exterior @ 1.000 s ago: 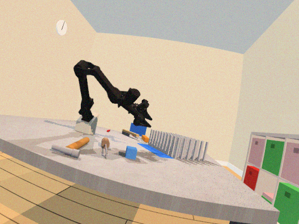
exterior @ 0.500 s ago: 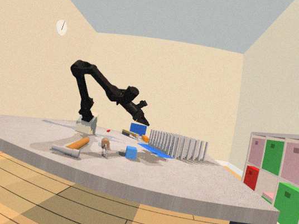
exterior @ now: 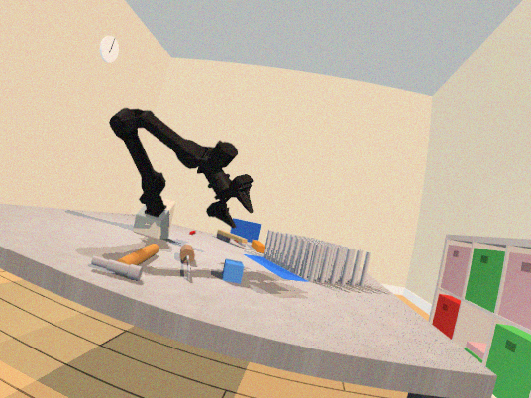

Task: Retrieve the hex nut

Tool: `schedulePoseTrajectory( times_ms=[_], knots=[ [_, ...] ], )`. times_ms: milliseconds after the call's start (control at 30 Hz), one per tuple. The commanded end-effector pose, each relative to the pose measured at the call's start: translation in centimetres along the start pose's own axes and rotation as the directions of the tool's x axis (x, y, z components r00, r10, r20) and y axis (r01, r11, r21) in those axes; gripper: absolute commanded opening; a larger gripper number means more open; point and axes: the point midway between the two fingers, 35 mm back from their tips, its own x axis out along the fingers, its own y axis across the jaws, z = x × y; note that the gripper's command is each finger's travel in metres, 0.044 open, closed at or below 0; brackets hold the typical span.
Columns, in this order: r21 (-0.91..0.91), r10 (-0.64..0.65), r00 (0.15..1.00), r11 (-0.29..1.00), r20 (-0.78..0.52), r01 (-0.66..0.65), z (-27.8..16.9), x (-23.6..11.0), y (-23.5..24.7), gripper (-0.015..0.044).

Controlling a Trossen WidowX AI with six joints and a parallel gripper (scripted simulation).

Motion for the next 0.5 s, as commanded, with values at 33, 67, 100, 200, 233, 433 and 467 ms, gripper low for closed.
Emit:
schedulePoseTrajectory(
  times_ms=[33,67,100,200,233,433,467],
  knots=[
    [-0.603,-0.015,0.958,0.78,-0.287,-0.169,-7.2,-4.2,-1.4,0.044],
    [-0.639,-0.014,0.951,0.744,-0.309,-0.197,-7.8,-4.6,-1.4,0.044],
    [-0.672,-0.014,0.944,0.705,-0.331,-0.225,-8.3,-5.0,-1.4,0.044],
    [-0.753,-0.012,0.918,0.576,-0.395,-0.317,-9.9,-6.2,-1.4,0.044],
    [-0.774,-0.012,0.909,0.529,-0.417,-0.348,-10.5,-6.6,-1.4,0.044],
    [-0.805,-0.01,0.888,0.426,-0.46,-0.413,-11.6,-7.5,-1.4,0.044],
    [-0.805,-0.01,0.888,0.426,-0.46,-0.413,-11.6,-7.5,-1.4,0.044]
  ],
)
